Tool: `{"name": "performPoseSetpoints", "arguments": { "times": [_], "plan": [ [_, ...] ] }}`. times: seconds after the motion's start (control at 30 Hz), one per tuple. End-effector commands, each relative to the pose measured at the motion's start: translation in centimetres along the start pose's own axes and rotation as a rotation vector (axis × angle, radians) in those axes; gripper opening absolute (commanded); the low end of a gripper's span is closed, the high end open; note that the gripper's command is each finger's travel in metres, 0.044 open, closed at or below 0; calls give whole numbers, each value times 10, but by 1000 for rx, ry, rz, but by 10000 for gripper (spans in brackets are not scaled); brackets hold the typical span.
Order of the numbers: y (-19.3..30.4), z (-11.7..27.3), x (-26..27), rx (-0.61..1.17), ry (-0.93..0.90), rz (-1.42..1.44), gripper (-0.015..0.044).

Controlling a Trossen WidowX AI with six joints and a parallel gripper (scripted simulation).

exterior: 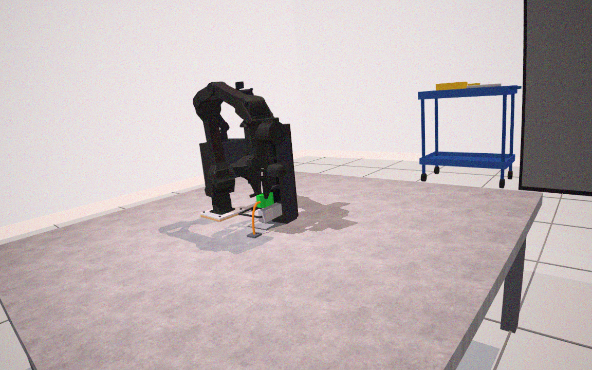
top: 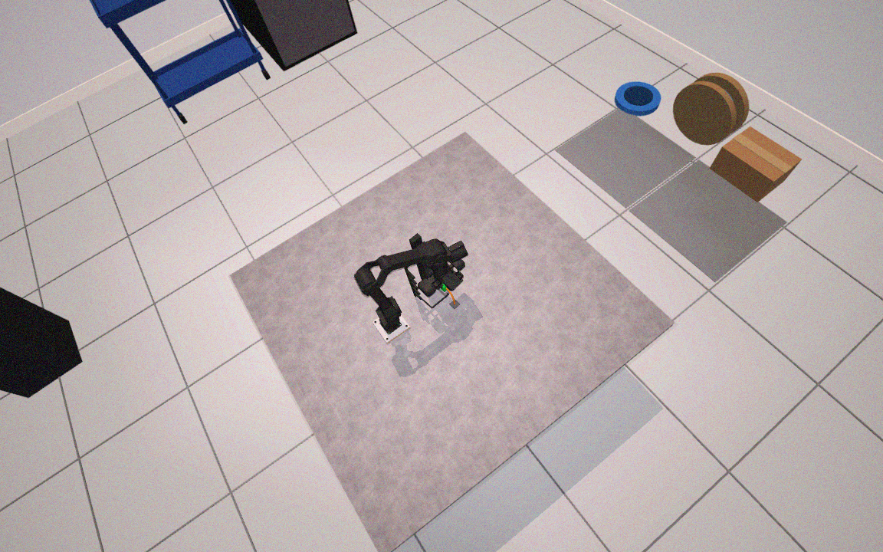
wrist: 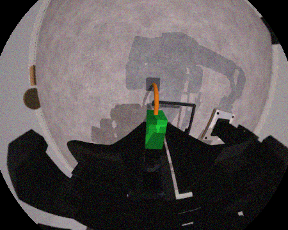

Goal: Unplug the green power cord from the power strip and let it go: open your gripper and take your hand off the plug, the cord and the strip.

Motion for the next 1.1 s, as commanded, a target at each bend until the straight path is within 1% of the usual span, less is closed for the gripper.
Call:
{"name": "performPoseSetpoints", "arguments": {
  "times": [0.0,0.93,1.07],
  "plan": [
    [-3,0,2,-1,-5,1,0],
    [-46,3,10,-7,-2,-1,0],
    [-37,1,7,-7,1,-3,105]
  ]
}}
Point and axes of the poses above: the point midway between the two fingers, 35 mm back from their tips, its own z axis back along the fingers, its own x axis across the jaws, y = z × x, the point moved 3 cm from there along z, back along the fingers, and after that the axes turned 11 degrees about -z, right-handed, at the moved point
